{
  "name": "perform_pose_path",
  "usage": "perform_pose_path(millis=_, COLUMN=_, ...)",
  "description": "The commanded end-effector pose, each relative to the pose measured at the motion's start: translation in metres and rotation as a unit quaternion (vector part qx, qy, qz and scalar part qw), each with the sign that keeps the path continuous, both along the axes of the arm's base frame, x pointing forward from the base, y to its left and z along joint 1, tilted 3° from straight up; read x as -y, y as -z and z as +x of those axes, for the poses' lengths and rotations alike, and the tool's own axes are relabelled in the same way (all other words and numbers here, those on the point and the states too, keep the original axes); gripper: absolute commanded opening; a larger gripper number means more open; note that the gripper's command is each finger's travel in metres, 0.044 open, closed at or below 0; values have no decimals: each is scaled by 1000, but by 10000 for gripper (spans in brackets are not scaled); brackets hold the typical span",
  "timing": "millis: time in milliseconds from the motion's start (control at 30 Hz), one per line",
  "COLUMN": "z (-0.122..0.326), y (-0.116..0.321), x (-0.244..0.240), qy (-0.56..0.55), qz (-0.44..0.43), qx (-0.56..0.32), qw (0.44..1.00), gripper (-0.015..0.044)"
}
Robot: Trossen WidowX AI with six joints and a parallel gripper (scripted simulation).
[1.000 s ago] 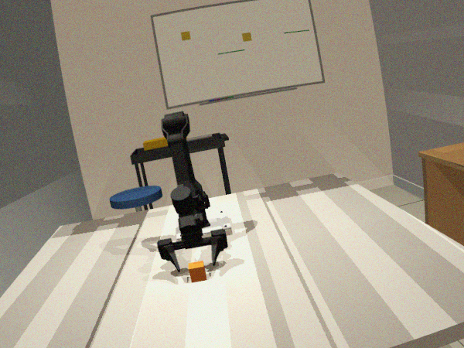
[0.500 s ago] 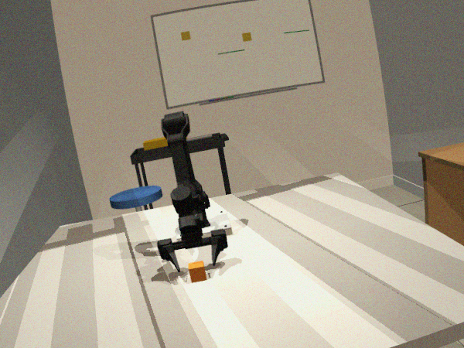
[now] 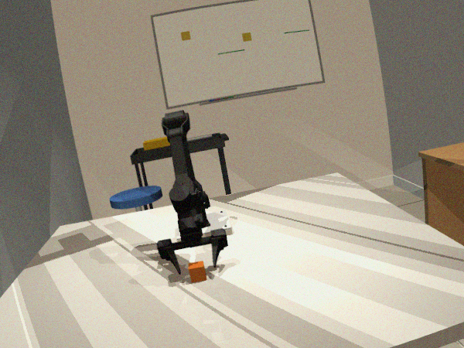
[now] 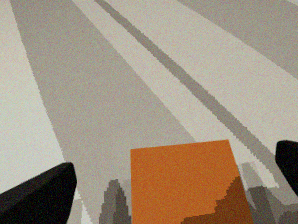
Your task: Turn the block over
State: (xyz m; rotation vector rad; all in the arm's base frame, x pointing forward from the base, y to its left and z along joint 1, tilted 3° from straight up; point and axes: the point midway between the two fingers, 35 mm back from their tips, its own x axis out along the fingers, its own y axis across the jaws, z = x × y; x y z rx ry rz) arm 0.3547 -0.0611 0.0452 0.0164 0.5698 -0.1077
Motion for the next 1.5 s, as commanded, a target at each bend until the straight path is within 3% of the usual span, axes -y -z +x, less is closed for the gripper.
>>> perform_pose_path(millis=0, z=2, y=-25, x=1, qy=8, qz=12, qx=-85, qw=996, gripper=440)
perform_pose_path(millis=267, z=-30, y=-69, x=-5, qy=5, qz=18, qx=-199, qw=980, gripper=440)
perform_pose_path(millis=833, z=-29, y=-71, x=-4, qy=5, qz=20, qx=-212, qw=977, gripper=440)
perform_pose_path(millis=1300, z=3, y=-90, x=-1, qy=9, qz=44, qx=-425, qw=904, gripper=440)
perform_pose_path(millis=1467, z=5, y=-92, x=-1, qy=9, qz=45, qx=-446, qw=894, gripper=440)
